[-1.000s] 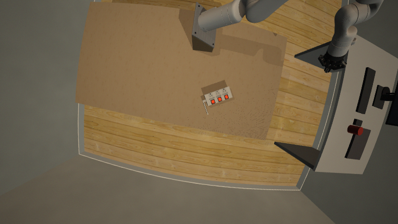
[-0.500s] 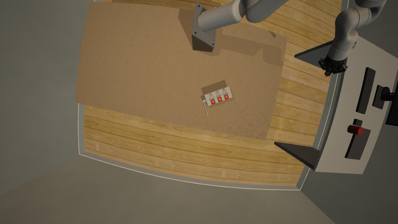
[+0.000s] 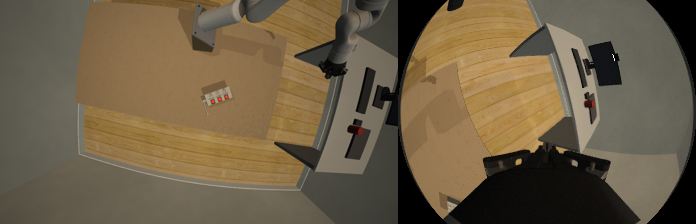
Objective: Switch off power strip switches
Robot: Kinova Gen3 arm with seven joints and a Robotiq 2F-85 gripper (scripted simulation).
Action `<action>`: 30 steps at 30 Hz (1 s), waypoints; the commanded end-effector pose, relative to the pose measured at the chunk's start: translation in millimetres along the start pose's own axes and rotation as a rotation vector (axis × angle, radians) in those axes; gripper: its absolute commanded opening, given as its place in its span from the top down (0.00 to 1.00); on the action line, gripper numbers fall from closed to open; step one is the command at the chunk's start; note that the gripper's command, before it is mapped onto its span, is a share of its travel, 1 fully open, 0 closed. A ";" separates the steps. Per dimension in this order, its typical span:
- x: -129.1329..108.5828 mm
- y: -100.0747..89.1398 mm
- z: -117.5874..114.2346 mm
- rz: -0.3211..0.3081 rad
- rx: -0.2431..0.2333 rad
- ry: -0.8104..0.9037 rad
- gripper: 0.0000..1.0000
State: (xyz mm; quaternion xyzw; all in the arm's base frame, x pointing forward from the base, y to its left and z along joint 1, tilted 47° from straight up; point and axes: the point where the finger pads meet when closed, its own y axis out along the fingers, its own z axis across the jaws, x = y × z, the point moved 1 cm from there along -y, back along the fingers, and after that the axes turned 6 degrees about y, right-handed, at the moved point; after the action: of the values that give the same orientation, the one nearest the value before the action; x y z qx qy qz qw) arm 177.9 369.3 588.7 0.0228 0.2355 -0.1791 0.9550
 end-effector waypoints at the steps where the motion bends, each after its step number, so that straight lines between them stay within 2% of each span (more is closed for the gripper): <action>1: 3.4 0.2 3.8 0.001 0.005 0.003 1.00; 7: 3.4 0.2 3.8 0.001 0.005 0.003 1.00; 8: 13.4 1.5 9.5 -0.005 0.009 -0.005 1.00; 16: 13.4 1.5 9.5 -0.005 0.009 -0.005 1.00; 17: 23.8 2.7 14.8 -0.011 0.013 -0.013 1.00; 25: 23.8 2.7 14.8 -0.011 0.013 -0.013 1.00; 26: 34.6 3.9 19.8 -0.018 0.016 -0.022 1.00; 30: 34.6 3.9 19.8 -0.018 0.016 -0.022 1.00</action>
State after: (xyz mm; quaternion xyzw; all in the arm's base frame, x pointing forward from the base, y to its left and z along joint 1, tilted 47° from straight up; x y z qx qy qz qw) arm 219.0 358.2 589.0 0.0257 0.2237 -0.1938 0.9549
